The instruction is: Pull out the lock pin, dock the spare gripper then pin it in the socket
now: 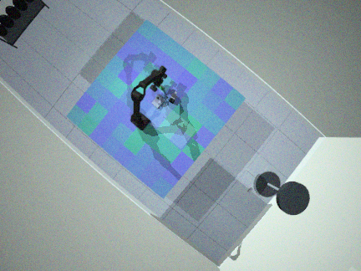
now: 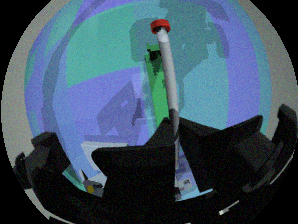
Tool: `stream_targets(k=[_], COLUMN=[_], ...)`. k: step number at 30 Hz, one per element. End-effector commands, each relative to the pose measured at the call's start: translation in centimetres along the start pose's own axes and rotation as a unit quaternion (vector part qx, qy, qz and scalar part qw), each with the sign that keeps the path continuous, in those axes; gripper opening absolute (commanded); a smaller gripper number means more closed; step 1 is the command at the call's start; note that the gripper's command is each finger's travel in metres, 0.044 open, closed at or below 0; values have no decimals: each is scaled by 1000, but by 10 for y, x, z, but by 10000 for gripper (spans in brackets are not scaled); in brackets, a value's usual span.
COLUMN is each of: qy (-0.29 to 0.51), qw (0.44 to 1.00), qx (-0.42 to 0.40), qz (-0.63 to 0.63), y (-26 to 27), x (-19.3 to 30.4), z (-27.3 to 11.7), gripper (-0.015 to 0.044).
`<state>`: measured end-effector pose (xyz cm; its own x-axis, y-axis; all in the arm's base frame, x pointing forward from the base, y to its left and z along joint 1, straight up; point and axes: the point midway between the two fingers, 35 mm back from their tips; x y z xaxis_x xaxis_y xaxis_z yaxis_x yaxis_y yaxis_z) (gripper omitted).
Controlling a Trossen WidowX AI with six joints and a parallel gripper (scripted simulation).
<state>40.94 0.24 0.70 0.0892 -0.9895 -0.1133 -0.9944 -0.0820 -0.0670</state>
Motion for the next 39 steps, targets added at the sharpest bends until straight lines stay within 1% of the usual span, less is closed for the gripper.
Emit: stream_targets(k=[1, 17, 39], qy=[0, 0, 0], qw=[1000, 1000, 1000], qx=[-1, 3, 3], qz=[-2, -2, -2], y=[1, 3, 3], x=[1, 3, 3], z=[7, 26, 26], gripper=[0, 0, 0])
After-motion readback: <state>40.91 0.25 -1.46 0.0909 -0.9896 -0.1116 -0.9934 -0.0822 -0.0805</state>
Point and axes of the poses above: the point midway between the two fingers, 35 mm back from their tips, its own z axis out along the fingers, its own y axis across the jaws, x = y × z, and after that the axes turned 14 degrees about -z, right-handed
